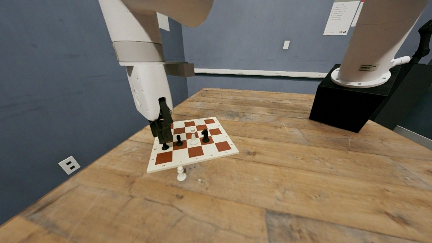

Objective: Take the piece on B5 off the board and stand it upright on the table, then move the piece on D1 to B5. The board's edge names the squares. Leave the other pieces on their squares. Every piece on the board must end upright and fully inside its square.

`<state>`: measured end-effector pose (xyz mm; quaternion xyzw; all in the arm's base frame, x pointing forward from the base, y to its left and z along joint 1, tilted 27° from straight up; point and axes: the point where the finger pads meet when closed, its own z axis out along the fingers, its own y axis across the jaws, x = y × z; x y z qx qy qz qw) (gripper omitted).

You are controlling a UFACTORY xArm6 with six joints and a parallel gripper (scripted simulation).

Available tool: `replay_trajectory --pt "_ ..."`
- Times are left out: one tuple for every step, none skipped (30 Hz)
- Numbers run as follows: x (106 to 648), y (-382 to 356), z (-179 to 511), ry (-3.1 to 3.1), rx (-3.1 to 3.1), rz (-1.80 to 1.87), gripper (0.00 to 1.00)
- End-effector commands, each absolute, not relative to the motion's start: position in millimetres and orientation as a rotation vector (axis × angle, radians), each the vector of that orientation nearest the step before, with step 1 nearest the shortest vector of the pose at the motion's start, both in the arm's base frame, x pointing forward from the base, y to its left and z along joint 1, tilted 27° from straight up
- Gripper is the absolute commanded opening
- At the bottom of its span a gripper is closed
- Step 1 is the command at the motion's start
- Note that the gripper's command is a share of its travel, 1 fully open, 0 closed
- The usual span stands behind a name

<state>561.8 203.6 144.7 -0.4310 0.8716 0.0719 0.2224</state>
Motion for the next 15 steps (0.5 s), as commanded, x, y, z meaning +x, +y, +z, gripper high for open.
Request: replay_trajectory --pt "564.6 205.3 142.5 2.404 -1.188 0.197 0.35" --pt "565.2 205.9 140.9 2.404 -1.188 0.197 0.35" --pt "565.9 206.5 139.1 2.404 -1.188 0.197 0.35" --pt "566.5 207.1 137.3 2.404 -1.188 0.197 0.35" --pt "567.2 207.8 135.5 2.404 -1.188 0.197 0.35" --pt "567.9 208.4 133.7 2.404 -1.188 0.197 0.35" --pt "568.5 209.1 132.0 2.404 -1.188 0.197 0.35" --pt "569.1 209.7 130.3 2.404 -1.188 0.197 0.35" --pt "569.7 210.2 128.6 2.404 -1.188 0.197 0.35" --pt "570.3 210.8 127.2 2.404 -1.188 0.197 0.35" --pt "570.8 211.3 125.8 2.404 -1.188 0.197 0.35" --pt "571.2 211.7 124.6 2.404 -1.188 0.197 0.35" --pt "571.6 212.0 123.6 2.404 -1.188 0.197 0.35" --pt "571.6 212.0 123.6 2.404 -1.188 0.197 0.35" --pt "571.6 212.0 123.6 2.404 -1.188 0.197 0.35"
